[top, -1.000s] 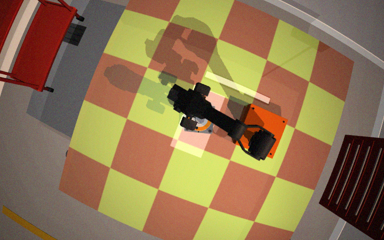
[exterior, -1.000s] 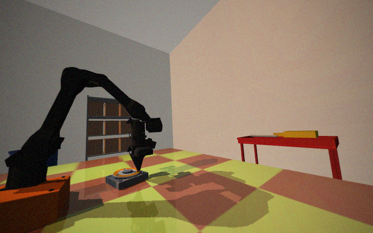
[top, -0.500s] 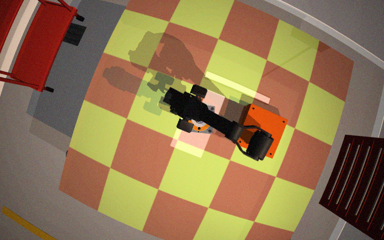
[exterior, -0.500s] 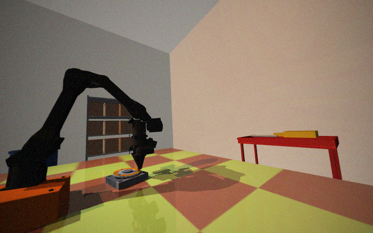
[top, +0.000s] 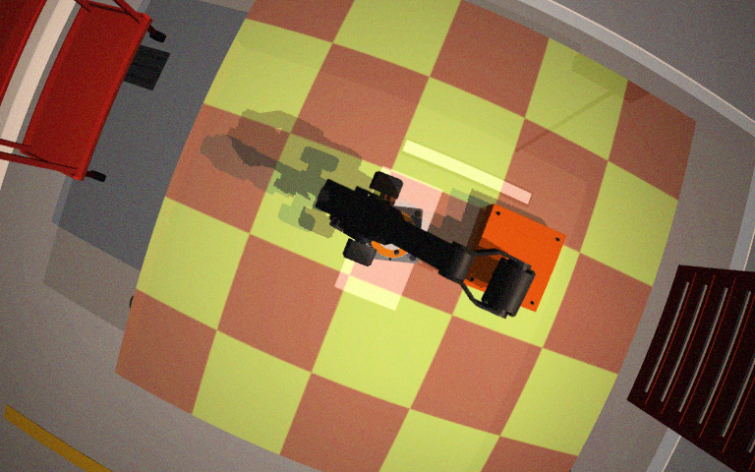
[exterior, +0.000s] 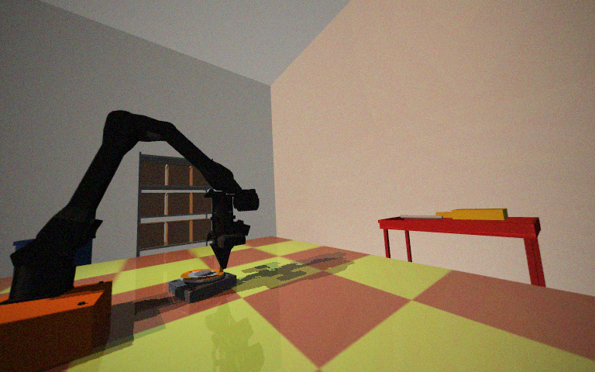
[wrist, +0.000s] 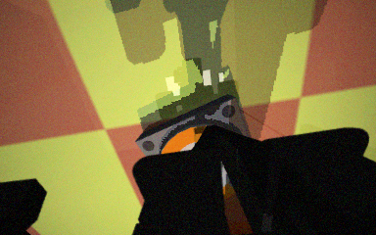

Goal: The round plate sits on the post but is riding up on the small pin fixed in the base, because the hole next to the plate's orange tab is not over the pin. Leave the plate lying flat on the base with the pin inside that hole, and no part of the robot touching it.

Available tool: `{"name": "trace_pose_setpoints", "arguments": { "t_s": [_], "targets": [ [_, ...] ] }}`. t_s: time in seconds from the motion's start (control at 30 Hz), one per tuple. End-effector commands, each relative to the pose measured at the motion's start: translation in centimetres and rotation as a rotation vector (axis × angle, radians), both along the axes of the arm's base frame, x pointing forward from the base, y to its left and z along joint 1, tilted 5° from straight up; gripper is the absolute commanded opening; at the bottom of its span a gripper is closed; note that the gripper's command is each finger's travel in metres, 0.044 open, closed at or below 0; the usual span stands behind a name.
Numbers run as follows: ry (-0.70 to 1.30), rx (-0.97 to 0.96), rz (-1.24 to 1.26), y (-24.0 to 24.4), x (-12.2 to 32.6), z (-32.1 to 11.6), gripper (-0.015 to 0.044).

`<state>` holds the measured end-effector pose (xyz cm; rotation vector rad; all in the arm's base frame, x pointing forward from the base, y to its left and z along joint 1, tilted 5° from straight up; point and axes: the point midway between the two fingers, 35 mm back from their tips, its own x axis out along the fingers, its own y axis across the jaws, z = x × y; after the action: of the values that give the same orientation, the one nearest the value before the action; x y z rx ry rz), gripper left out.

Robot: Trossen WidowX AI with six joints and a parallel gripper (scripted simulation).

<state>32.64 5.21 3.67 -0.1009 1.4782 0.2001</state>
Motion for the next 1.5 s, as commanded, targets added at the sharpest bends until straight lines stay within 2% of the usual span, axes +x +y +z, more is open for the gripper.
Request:
{"name": "trace_pose_setpoints", "arguments": {
  "t_s": [0.0,0.7,1.47],
  "targets": [
    [0.005,0.008,0.002,0.6,-0.1,0.0,0.0000],
    [0.005,0.010,0.002,2.6,-0.6,0.2,0.0000],
    [0.007,0.013,0.002,4.9,-3.2,0.3,0.0000]
  ]
}}
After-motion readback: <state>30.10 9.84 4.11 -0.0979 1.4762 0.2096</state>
